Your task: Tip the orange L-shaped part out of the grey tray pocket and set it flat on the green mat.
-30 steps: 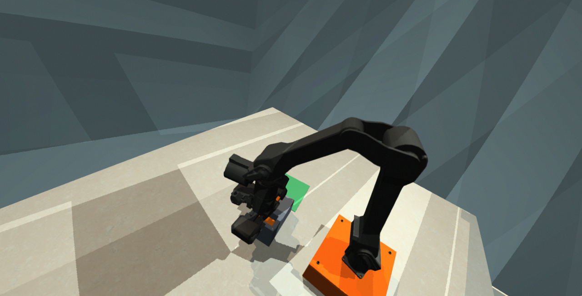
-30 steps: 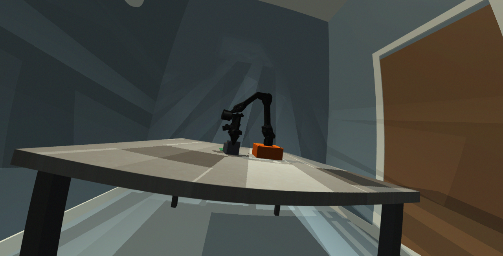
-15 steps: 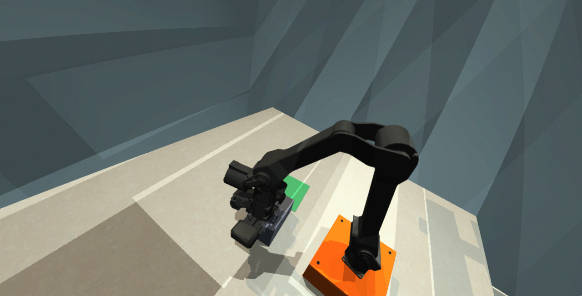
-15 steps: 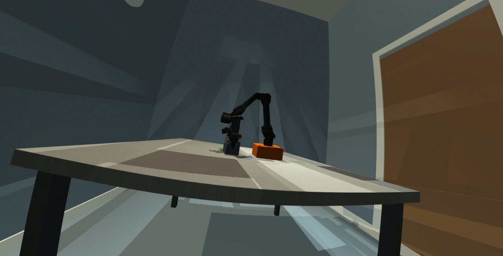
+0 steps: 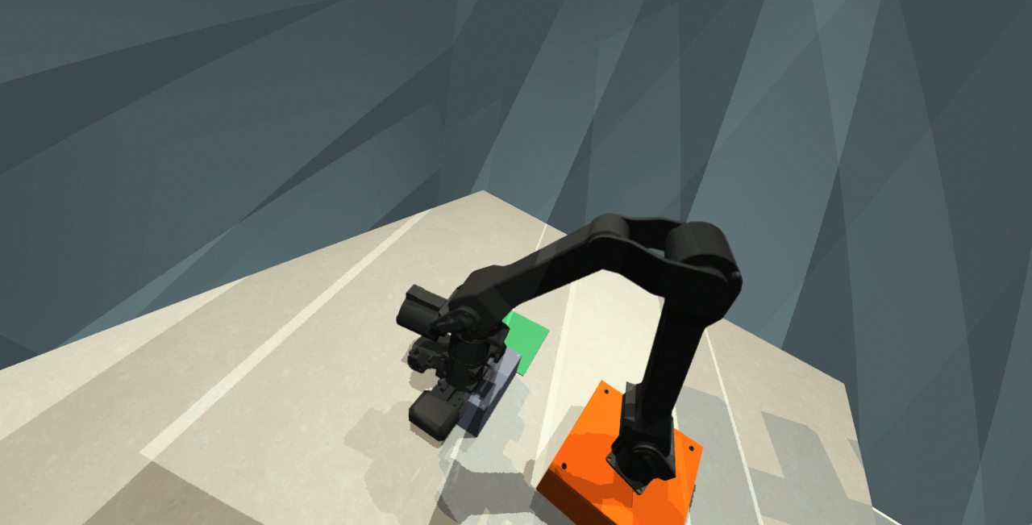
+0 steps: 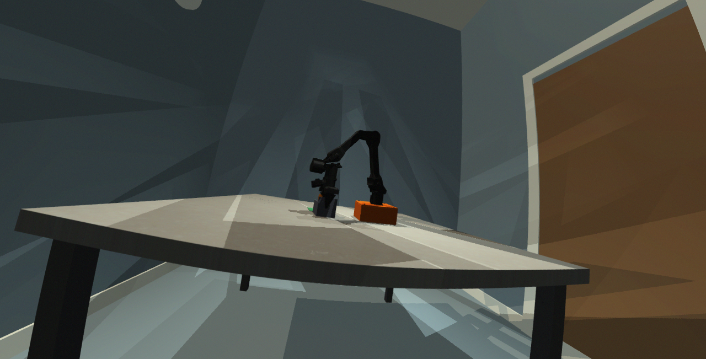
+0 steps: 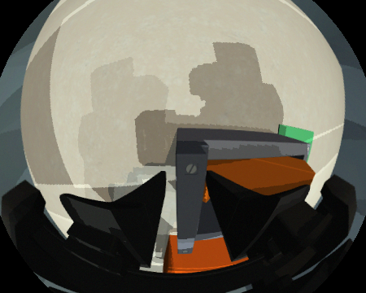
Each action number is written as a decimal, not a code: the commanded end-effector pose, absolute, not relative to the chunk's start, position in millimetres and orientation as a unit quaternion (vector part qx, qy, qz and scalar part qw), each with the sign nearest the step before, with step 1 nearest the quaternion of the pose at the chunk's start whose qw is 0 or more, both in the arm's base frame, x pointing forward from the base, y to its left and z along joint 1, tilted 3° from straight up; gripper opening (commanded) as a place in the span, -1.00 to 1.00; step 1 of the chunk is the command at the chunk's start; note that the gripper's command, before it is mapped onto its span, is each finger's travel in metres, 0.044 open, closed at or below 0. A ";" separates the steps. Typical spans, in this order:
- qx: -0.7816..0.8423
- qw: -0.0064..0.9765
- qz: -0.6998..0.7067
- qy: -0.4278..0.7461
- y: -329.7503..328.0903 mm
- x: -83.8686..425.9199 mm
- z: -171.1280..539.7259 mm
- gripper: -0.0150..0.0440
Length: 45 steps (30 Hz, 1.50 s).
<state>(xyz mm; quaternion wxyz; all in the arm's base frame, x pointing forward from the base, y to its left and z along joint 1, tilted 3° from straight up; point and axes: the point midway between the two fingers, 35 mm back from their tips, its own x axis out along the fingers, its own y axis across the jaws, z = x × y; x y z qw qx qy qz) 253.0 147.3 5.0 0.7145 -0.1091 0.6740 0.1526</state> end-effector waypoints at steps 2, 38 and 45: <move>-0.109 0.713 0.149 0.676 145.9 252.3 1.9 0.12; -0.110 0.713 0.149 0.676 139.0 248.2 112.1 0.12; -0.108 0.711 0.147 0.679 139.1 247.2 108.3 0.12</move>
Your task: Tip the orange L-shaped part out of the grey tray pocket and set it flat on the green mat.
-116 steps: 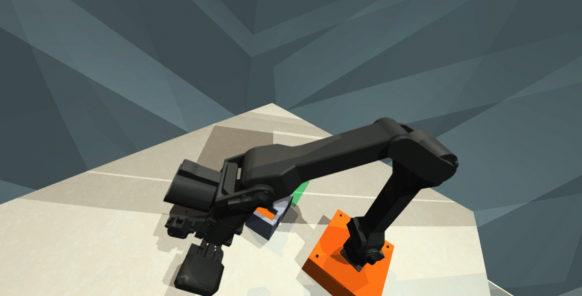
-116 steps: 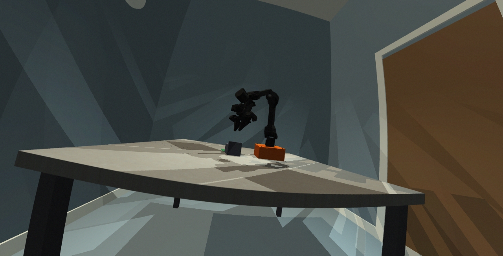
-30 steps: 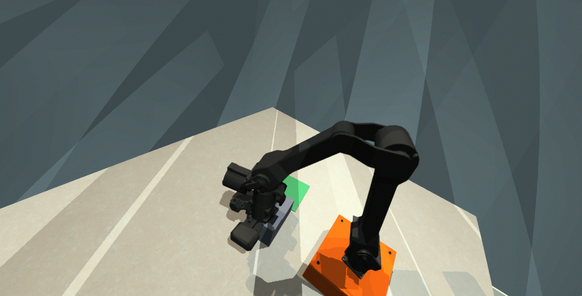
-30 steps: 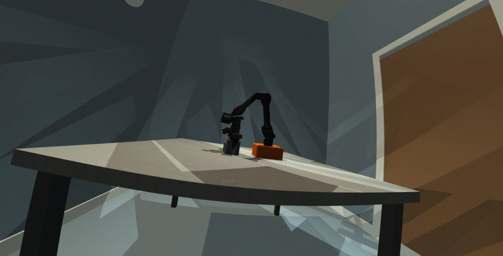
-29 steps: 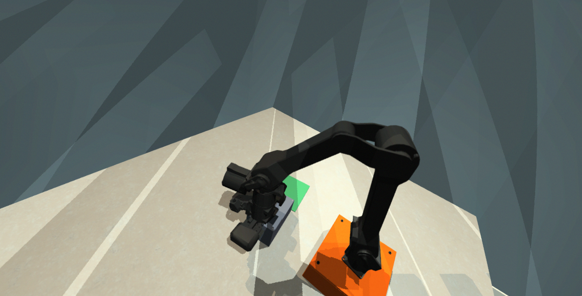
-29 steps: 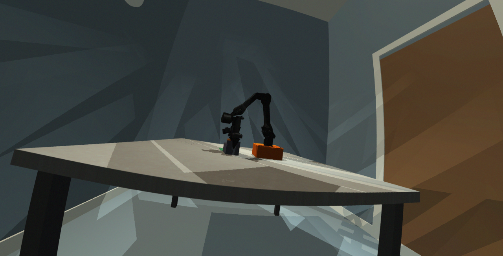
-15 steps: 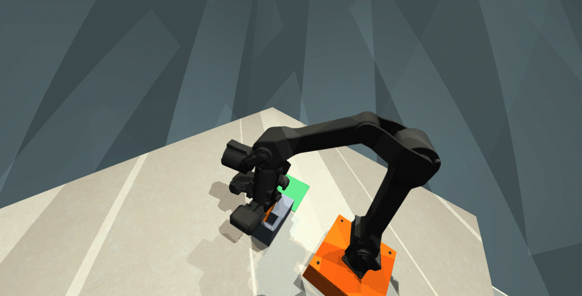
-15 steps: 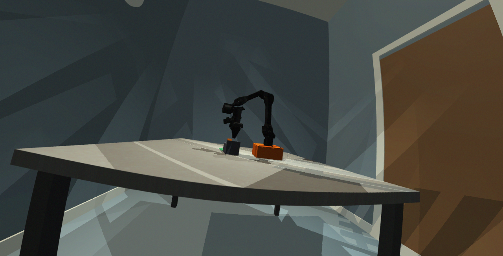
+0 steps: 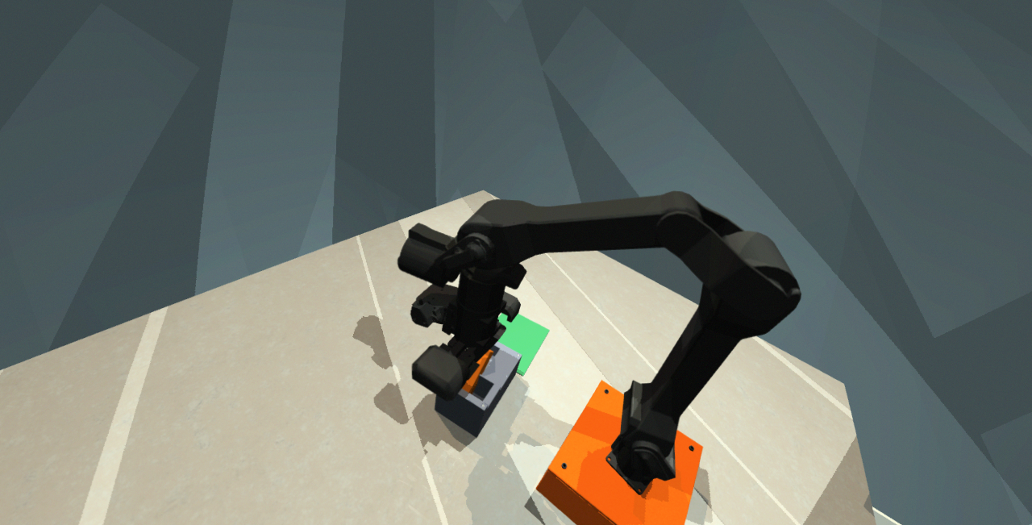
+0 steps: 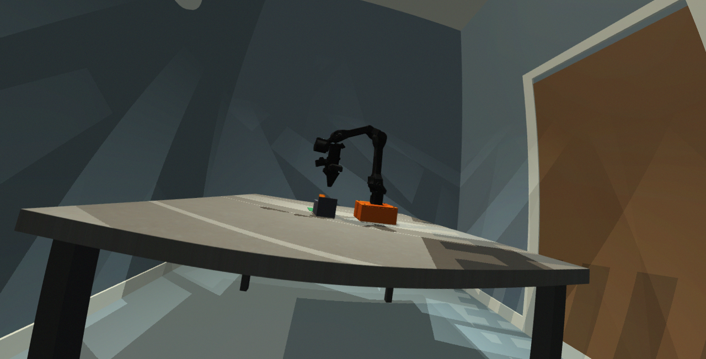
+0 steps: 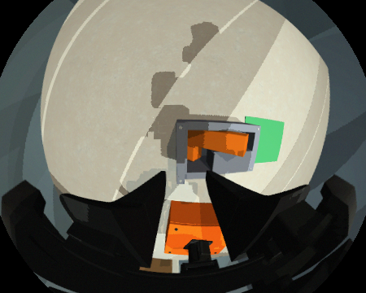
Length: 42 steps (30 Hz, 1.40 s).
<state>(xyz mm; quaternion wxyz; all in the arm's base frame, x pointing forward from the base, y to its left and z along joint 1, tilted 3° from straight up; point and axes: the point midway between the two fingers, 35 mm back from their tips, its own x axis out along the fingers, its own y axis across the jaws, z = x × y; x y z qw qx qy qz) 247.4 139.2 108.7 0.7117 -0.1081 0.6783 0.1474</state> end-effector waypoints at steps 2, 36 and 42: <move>-0.108 0.711 0.147 0.679 139.1 247.2 108.3 0.12; 0.404 0.600 -0.352 0.594 75.1 284.6 109.7 0.46; 0.426 0.585 -0.374 0.581 71.7 286.0 109.7 0.46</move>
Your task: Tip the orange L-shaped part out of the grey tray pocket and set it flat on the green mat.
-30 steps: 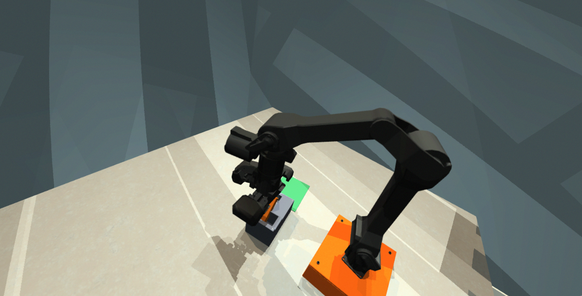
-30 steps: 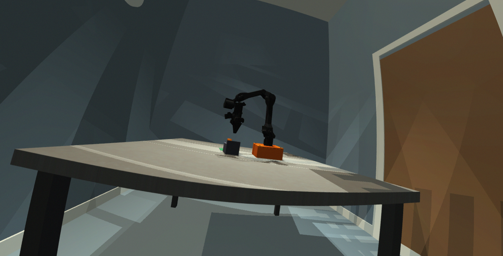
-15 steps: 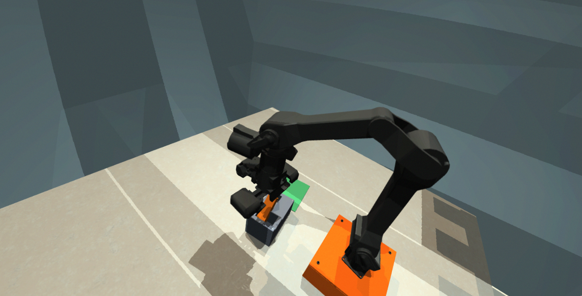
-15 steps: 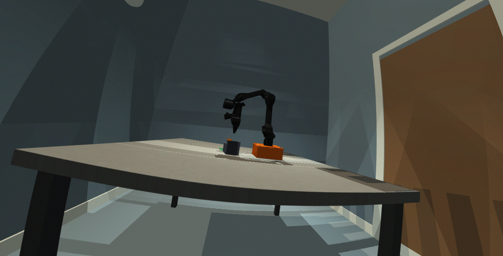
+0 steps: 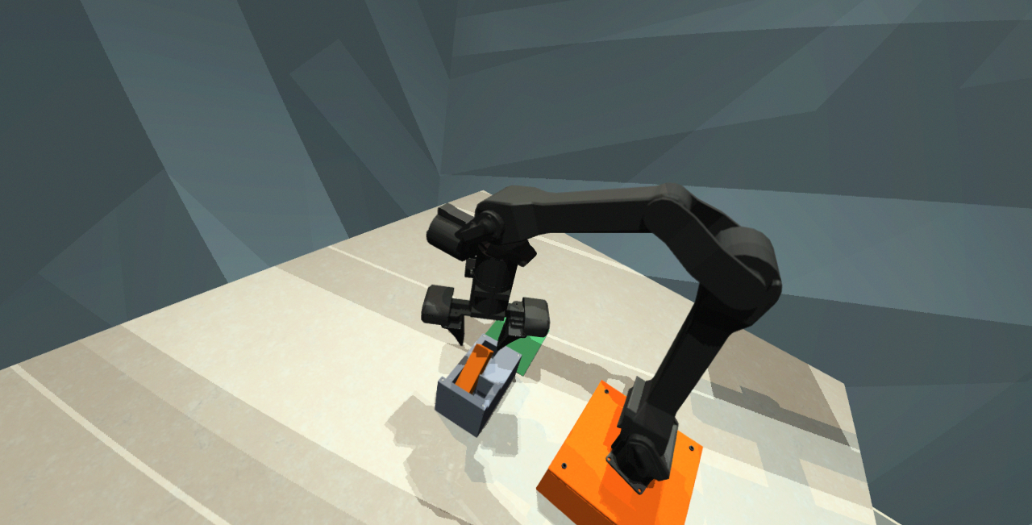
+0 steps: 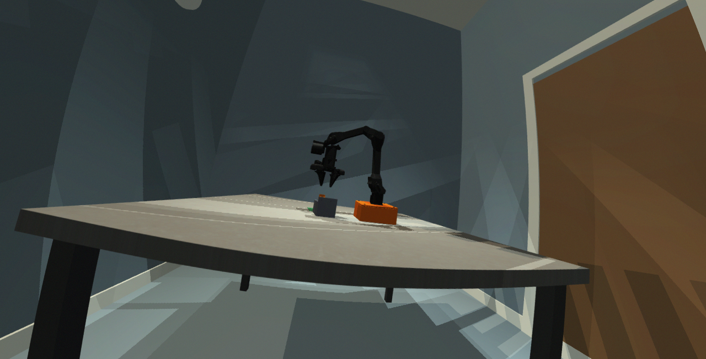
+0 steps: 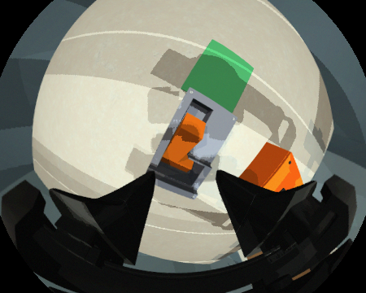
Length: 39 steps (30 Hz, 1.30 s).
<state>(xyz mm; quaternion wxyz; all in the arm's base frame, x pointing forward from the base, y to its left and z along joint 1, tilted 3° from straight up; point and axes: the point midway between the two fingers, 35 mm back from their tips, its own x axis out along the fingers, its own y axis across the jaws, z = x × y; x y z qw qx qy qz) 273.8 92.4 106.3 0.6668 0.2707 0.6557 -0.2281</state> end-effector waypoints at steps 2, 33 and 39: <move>0.426 0.585 -0.374 0.581 71.7 286.0 109.7 0.46; 0.426 0.585 -0.374 0.581 74.9 289.2 58.8 0.46; 0.426 0.584 -0.374 0.581 75.4 289.6 49.0 0.46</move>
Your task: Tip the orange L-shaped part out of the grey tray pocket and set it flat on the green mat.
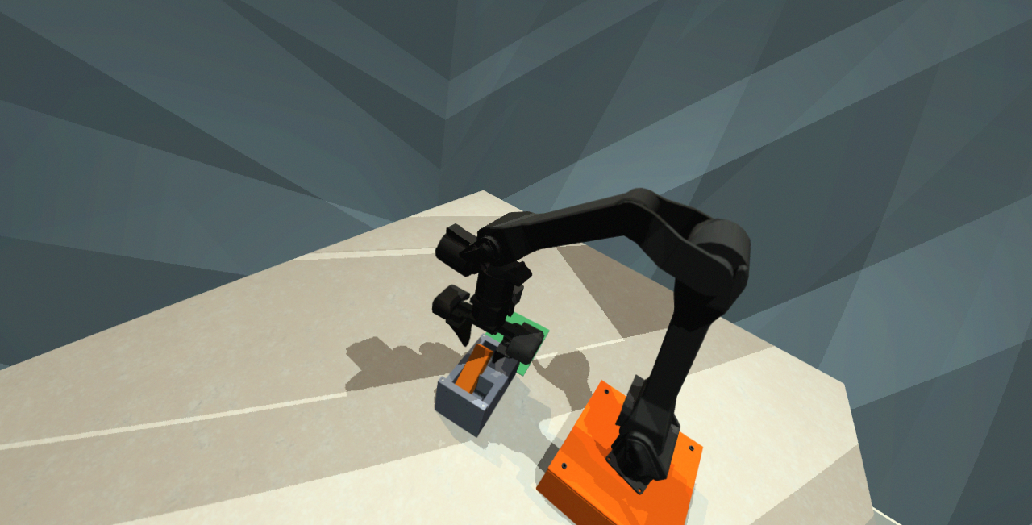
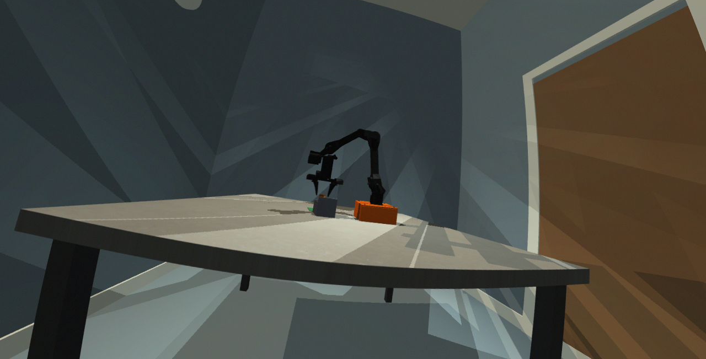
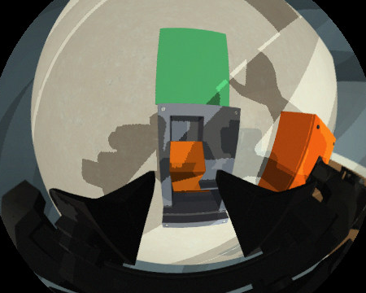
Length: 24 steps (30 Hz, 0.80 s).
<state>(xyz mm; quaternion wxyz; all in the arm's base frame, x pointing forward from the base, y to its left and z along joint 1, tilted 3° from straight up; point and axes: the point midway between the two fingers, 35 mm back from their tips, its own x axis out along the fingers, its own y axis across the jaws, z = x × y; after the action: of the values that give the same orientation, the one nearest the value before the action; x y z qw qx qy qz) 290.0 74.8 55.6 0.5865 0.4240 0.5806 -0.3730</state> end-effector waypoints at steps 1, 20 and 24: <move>0.426 0.584 -0.374 0.581 75.5 289.6 47.4 0.46; 0.424 0.586 -0.374 0.581 75.7 289.7 33.9 -0.08; 0.424 0.586 -0.374 0.581 75.7 289.7 33.9 -0.17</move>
<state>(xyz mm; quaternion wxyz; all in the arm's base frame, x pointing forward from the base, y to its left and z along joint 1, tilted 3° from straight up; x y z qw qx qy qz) 289.5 75.7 33.3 0.5858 0.4234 0.5813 -0.3737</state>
